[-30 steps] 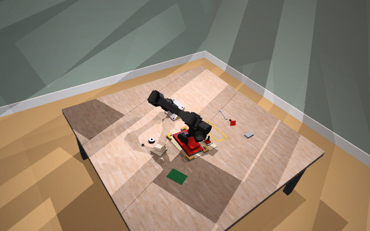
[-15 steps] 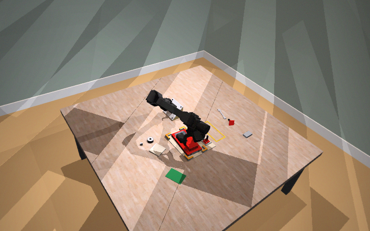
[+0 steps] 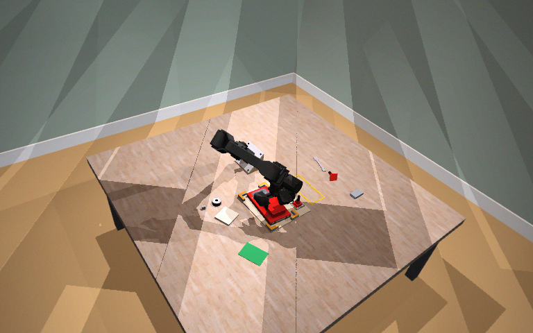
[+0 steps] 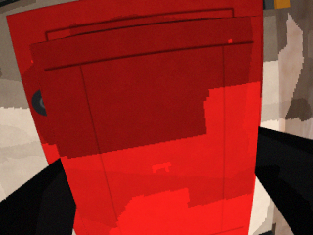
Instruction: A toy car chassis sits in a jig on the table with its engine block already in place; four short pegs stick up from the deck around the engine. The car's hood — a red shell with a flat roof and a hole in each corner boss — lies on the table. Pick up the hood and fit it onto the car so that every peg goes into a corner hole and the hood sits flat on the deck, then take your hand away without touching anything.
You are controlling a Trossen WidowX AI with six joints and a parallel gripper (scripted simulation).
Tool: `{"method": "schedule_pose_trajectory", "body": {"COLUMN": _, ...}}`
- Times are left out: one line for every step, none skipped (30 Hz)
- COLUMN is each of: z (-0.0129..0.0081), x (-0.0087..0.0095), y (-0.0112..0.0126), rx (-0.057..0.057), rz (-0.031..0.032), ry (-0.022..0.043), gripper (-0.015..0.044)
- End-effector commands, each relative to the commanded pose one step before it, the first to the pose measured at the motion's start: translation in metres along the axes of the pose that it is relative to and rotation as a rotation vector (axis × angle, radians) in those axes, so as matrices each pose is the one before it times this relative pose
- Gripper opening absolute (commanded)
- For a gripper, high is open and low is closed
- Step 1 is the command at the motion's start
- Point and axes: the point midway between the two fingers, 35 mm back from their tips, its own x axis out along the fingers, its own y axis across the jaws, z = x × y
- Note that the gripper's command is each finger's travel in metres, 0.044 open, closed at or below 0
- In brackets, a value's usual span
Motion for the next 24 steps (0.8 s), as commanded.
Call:
{"method": "schedule_pose_trajectory", "body": {"z": 0.00001, "x": -0.00006, "y": 0.00004, "rx": -0.0001, "rz": 0.0, "ry": -0.00018, "gripper": 0.044}}
{"method": "schedule_pose_trajectory", "body": {"z": 0.0, "x": 0.0, "y": 0.0, "rx": 0.0, "rz": 0.0, "ry": 0.0, "gripper": 0.044}}
{"method": "schedule_pose_trajectory", "body": {"z": 0.0, "x": 0.0, "y": 0.0, "rx": 0.0, "rz": 0.0, "ry": 0.0, "gripper": 0.044}}
{"method": "schedule_pose_trajectory", "body": {"z": 0.0, "x": 0.0, "y": 0.0, "rx": 0.0, "rz": 0.0, "ry": 0.0, "gripper": 0.044}}
{"method": "schedule_pose_trajectory", "body": {"z": 0.00016, "x": -0.00143, "y": 0.00008, "rx": 0.0, "rz": 0.00034, "ry": -0.00015, "gripper": 0.044}}
{"method": "schedule_pose_trajectory", "body": {"z": 0.00027, "x": -0.00261, "y": 0.00013, "rx": 0.0, "rz": 0.0006, "ry": -0.00027, "gripper": 0.044}}
{"method": "schedule_pose_trajectory", "body": {"z": 0.00036, "x": -0.00389, "y": 0.00018, "rx": -0.0001, "rz": 0.00085, "ry": -0.00038, "gripper": 0.044}}
{"method": "schedule_pose_trajectory", "body": {"z": 0.00041, "x": -0.00532, "y": 0.00022, "rx": -0.0001, "rz": 0.00107, "ry": -0.00049, "gripper": 0.044}}
{"method": "schedule_pose_trajectory", "body": {"z": 0.00034, "x": -0.006, "y": 0.0002, "rx": -0.0001, "rz": 0.00108, "ry": -0.00052, "gripper": 0.044}}
{"method": "schedule_pose_trajectory", "body": {"z": 0.00023, "x": -0.00678, "y": 0.00017, "rx": -0.0001, "rz": 0.00106, "ry": -0.00054, "gripper": 0.044}}
{"method": "schedule_pose_trajectory", "body": {"z": 0.00007, "x": -0.00757, "y": 0.00011, "rx": -0.0001, "rz": 0.00098, "ry": -0.00056, "gripper": 0.044}}
{"method": "schedule_pose_trajectory", "body": {"z": -0.00014, "x": -0.00812, "y": 0.00003, "rx": -0.0001, "rz": 0.00081, "ry": -0.00055, "gripper": 0.044}}
{"method": "schedule_pose_trajectory", "body": {"z": -0.00037, "x": -0.00837, "y": -0.00008, "rx": -0.0001, "rz": 0.00059, "ry": -0.00053, "gripper": 0.044}}
{"method": "schedule_pose_trajectory", "body": {"z": -0.0006, "x": -0.00842, "y": -0.00019, "rx": -0.0001, "rz": 0.00033, "ry": -0.0005, "gripper": 0.044}}
{"method": "schedule_pose_trajectory", "body": {"z": -0.00064, "x": -0.00666, "y": -0.00023, "rx": -0.0001, "rz": 0.00007, "ry": -0.00038, "gripper": 0.044}}
{"method": "schedule_pose_trajectory", "body": {"z": -0.00046, "x": -0.00404, "y": -0.00018, "rx": 0.0, "rz": -0.00004, "ry": -0.00023, "gripper": 0.044}}
{"method": "schedule_pose_trajectory", "body": {"z": -0.00016, "x": -0.00135, "y": -0.00007, "rx": 0.0, "rz": -0.00003, "ry": -0.00008, "gripper": 0.044}}
{"method": "schedule_pose_trajectory", "body": {"z": 0.0, "x": 0.0, "y": 0.0, "rx": 0.0, "rz": 0.0, "ry": 0.0, "gripper": 0.044}}
{"method": "schedule_pose_trajectory", "body": {"z": 0.0, "x": 0.0, "y": 0.0, "rx": 0.0, "rz": 0.0, "ry": 0.0, "gripper": 0.044}}
{"method": "schedule_pose_trajectory", "body": {"z": 0.0, "x": 0.0, "y": 0.0, "rx": 0.0, "rz": 0.0, "ry": 0.0, "gripper": 0.044}}
{"method": "schedule_pose_trajectory", "body": {"z": 0.0, "x": 0.0, "y": 0.0, "rx": 0.0, "rz": 0.0, "ry": 0.0, "gripper": 0.044}}
{"method": "schedule_pose_trajectory", "body": {"z": 0.0, "x": 0.0, "y": 0.0, "rx": 0.0, "rz": 0.0, "ry": 0.0, "gripper": 0.044}}
{"method": "schedule_pose_trajectory", "body": {"z": 0.0, "x": 0.0, "y": 0.0, "rx": 0.0, "rz": 0.0, "ry": 0.0, "gripper": 0.044}}
{"method": "schedule_pose_trajectory", "body": {"z": 0.0, "x": 0.0, "y": 0.0, "rx": 0.0, "rz": 0.0, "ry": 0.0, "gripper": 0.044}}
